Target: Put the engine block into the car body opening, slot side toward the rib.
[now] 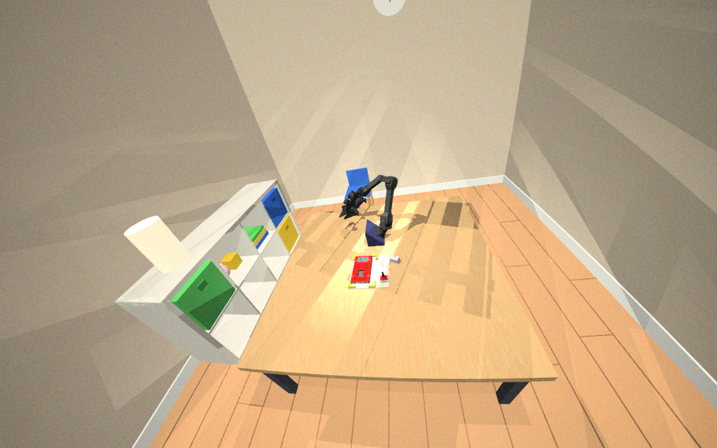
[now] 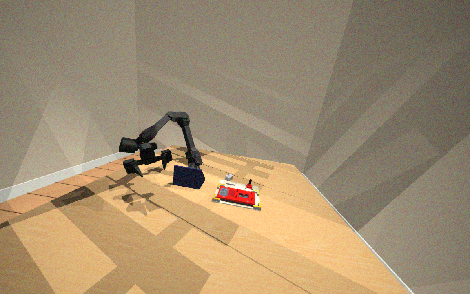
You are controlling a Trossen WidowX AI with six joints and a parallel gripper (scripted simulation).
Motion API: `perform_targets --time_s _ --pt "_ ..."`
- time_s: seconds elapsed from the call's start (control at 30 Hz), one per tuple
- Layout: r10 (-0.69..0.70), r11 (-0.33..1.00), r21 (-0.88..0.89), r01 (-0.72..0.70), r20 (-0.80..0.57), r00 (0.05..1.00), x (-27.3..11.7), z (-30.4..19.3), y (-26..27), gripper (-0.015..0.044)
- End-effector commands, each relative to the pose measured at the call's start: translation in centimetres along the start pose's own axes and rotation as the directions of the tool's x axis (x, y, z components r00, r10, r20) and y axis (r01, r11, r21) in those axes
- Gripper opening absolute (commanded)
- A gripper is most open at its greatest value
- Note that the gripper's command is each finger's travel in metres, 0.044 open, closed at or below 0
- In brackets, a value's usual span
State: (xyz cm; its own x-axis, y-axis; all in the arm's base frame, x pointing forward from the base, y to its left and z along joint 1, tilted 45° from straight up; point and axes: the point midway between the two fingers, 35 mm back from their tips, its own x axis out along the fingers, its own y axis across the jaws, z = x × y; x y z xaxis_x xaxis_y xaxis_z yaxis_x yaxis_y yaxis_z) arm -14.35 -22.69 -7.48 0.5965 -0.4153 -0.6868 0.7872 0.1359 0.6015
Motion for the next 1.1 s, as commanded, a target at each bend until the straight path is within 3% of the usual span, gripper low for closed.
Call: perform_targets --time_s 0.0,0.27,0.53,0.8,1.07 --pt "0.0 1.0 0.0 0.0 0.0 1.0 0.0 0.0 0.0 0.0426" --pt "0.096 0.993 -0.044 -0.106 -0.191 0.977 3.5 3.4 6.7 0.044" --pt "0.151 0.975 -0.081 -0.206 -0.433 0.888 7.2 4.4 16.4 0.044" --pt "0.133 0.952 -0.126 -0.278 -0.65 0.748 8.9 1.7 26.6 0.044" --pt "0.043 0.926 -0.183 -0.33 -0.817 0.575 7.8 -4.0 35.3 0.044"
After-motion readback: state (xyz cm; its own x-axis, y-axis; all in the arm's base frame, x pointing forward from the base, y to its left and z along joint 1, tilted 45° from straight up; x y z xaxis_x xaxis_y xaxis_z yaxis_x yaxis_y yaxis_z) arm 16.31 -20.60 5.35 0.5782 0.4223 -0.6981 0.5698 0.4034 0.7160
